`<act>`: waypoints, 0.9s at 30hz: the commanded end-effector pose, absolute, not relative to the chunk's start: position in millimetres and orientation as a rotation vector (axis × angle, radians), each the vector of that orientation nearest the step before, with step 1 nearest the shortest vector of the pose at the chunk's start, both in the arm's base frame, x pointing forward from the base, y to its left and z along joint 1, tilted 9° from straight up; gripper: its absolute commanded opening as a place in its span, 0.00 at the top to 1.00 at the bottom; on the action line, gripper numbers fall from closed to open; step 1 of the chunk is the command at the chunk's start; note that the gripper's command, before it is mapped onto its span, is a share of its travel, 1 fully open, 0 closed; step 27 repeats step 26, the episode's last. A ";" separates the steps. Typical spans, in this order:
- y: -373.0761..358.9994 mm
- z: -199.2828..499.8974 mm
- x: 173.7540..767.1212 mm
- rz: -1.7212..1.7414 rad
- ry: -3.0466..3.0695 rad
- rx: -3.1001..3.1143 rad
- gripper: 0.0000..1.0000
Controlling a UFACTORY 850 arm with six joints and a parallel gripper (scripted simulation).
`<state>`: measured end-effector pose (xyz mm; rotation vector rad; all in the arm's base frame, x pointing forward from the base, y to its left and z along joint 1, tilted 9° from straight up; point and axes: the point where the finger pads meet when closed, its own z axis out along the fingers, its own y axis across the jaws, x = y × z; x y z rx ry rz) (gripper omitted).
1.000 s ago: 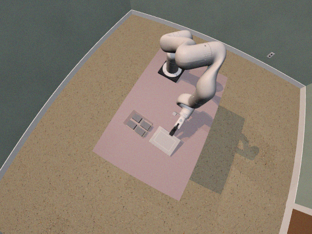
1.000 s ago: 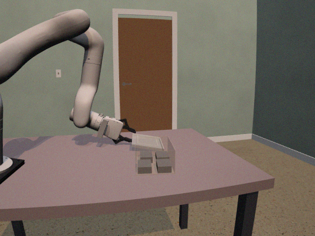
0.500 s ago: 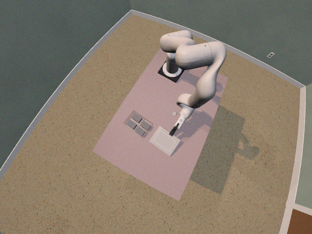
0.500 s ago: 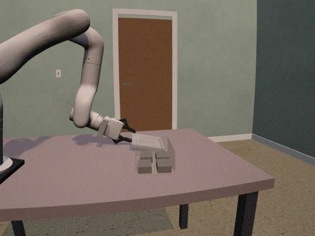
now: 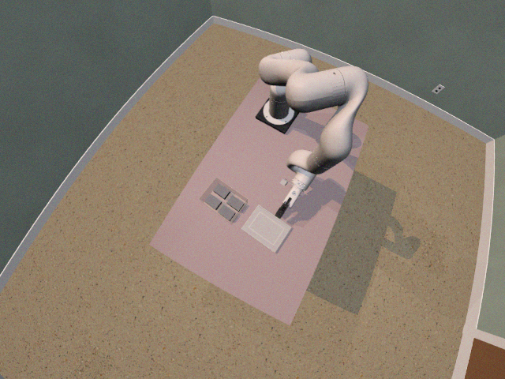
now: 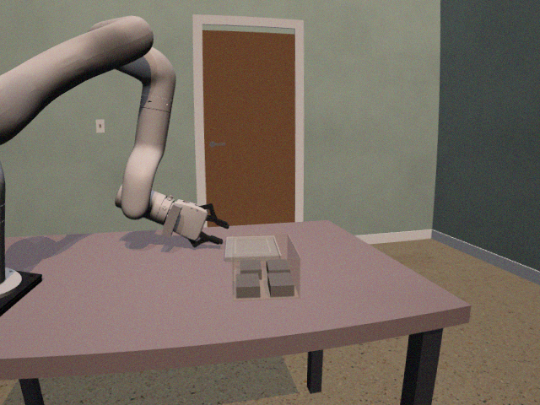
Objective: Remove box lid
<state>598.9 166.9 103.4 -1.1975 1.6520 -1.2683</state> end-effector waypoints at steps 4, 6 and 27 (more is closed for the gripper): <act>169.2 103.2 593.3 -1.268 1.651 -1.196 0.52; 169.3 103.1 592.8 -1.268 1.651 -1.196 0.52; 169.6 108.8 591.7 -1.268 1.651 -1.196 0.52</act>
